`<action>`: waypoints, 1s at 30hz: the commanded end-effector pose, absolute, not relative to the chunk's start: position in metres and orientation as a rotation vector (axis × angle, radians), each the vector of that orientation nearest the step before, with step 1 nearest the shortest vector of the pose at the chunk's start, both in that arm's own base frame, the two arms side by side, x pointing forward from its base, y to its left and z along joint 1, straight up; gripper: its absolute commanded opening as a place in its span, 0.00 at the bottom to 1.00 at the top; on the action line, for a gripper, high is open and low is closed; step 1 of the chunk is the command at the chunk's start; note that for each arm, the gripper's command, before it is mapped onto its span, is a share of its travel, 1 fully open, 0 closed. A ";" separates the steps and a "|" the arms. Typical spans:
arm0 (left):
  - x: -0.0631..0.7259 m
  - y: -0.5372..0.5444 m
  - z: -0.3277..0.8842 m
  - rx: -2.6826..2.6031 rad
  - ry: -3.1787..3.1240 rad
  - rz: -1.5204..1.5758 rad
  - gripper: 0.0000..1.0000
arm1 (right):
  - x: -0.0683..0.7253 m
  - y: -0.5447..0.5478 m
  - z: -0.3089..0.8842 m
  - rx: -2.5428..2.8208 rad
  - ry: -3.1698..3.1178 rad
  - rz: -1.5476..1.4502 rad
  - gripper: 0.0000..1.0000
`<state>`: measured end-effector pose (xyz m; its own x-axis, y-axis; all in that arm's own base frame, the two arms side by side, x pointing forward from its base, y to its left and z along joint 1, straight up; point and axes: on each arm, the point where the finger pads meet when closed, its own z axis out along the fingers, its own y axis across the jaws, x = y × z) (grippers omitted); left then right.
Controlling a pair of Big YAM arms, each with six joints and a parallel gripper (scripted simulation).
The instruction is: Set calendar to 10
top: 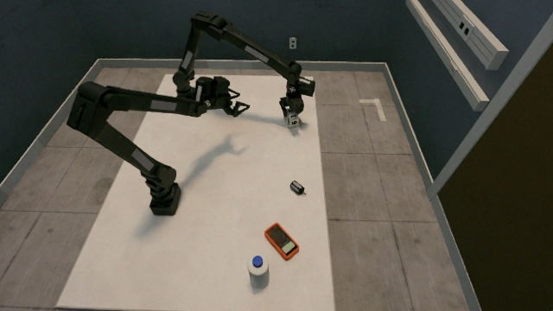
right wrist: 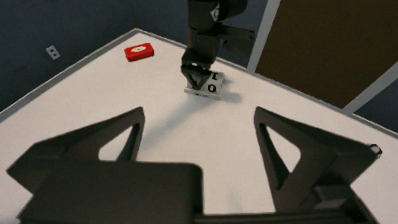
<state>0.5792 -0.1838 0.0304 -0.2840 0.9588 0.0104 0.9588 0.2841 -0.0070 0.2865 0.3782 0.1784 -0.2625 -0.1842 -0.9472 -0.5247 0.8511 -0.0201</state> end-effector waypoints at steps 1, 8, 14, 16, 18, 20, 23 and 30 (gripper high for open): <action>0.587 -0.196 0.064 -1.922 -2.541 -0.028 0.69 | 0.291 0.388 0.195 -0.509 1.816 0.383 1.00; 0.586 -0.196 0.075 -1.918 -2.567 -0.037 0.69 | 0.291 0.388 0.195 -0.509 1.816 0.383 1.00; 0.584 -0.199 0.071 -1.917 -2.557 -0.032 0.69 | 0.291 0.388 0.195 -0.509 1.816 0.383 1.00; 0.592 -0.202 0.097 -1.942 -2.588 -0.053 0.69 | 0.291 0.388 0.195 -0.509 1.816 0.383 1.00; 0.592 -0.197 0.103 -1.939 -2.591 -0.054 0.69 | 0.291 0.388 0.195 -0.509 1.816 0.383 1.00; 0.592 -0.194 0.109 -1.939 -2.590 -0.056 0.69 | 0.291 0.388 0.195 -0.509 1.816 0.383 1.00; 0.592 -0.191 0.082 -1.911 -2.556 -0.031 0.69 | 0.291 0.388 0.195 -0.509 1.816 0.383 1.00; 0.596 -0.190 0.144 -1.938 -2.591 -0.059 0.69 | 0.291 0.388 0.195 -0.509 1.816 0.383 1.00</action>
